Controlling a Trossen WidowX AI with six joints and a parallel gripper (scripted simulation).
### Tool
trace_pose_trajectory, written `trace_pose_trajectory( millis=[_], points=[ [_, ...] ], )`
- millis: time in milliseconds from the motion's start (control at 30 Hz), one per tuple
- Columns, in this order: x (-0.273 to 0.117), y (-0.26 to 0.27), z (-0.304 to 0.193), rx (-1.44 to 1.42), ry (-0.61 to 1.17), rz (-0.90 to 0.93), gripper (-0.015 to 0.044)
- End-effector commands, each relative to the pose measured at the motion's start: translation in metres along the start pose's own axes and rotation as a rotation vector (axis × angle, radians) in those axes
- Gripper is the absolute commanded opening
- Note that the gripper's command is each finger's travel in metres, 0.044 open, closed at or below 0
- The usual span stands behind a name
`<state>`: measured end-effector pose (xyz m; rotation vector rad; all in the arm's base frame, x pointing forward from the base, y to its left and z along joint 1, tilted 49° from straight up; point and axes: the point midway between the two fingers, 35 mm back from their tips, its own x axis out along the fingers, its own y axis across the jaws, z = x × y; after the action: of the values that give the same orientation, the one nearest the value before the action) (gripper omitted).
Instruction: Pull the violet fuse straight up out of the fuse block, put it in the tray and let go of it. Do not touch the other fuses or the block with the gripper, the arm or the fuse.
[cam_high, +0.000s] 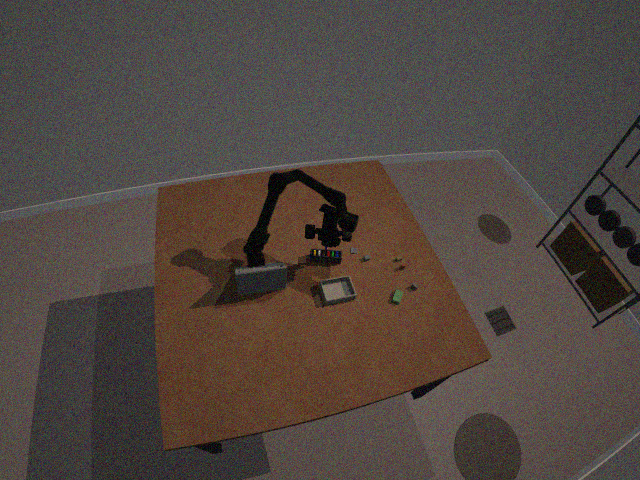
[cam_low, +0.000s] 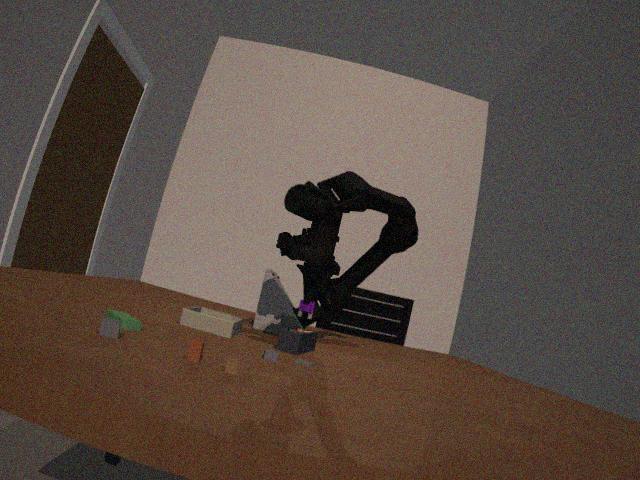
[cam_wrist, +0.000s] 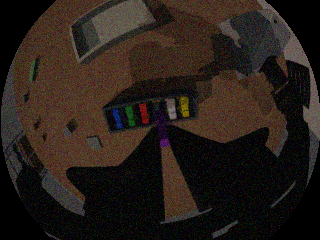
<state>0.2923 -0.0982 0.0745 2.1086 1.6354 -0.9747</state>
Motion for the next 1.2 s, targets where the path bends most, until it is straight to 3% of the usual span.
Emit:
trace_pose_trajectory(
  millis=[0, 967, 1167],
  points=[
    [-0.003, 0.010, 0.016, -0.001, -0.006, -0.001, 0.0000],
    [-0.003, 0.057, 0.160, -0.004, -0.011, 0.003, 0.0000],
    [-0.002, 0.058, 0.163, -0.005, -0.011, 0.003, 0.0000]
  ],
)
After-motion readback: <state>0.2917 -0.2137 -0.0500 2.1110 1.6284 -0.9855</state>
